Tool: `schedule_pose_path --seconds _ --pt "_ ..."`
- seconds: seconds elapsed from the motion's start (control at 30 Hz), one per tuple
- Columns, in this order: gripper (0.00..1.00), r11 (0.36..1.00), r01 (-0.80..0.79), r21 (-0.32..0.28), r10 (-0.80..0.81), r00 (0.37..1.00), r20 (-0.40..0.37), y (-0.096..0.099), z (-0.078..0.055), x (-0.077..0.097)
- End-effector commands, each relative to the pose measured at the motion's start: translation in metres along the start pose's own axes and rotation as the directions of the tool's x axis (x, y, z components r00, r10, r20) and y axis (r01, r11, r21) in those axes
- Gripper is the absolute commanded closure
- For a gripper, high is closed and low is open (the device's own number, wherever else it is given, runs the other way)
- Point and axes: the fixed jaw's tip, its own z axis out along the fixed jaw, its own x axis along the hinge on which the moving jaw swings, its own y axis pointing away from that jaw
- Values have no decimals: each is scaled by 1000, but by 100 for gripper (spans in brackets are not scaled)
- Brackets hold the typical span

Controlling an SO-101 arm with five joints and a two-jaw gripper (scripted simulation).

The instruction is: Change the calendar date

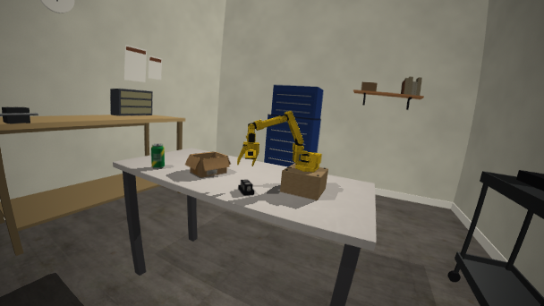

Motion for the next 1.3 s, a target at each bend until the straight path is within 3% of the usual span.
schedule_pose_path --seconds 0.0,0.13,0.2,0.33,0.5,0.7,0.77,1.03,1.27 --pt "64 982 -189 14 189 982 5 7 -10 14" --pt "64 920 -393 13 393 920 8 17 -16 27" --pt "64 920 -393 13 393 920 8 17 -16 27" --pt "64 804 -595 11 595 804 11 28 -22 40" --pt "64 589 -808 8 808 589 14 45 -28 54" --pt "64 272 -962 3 962 272 17 65 -32 68" --pt "64 272 -962 3 962 272 17 65 -32 68" --pt "64 -123 -992 -3 992 -123 17 89 -32 78" --pt "64 -351 -936 -7 936 -351 16 103 -31 82"
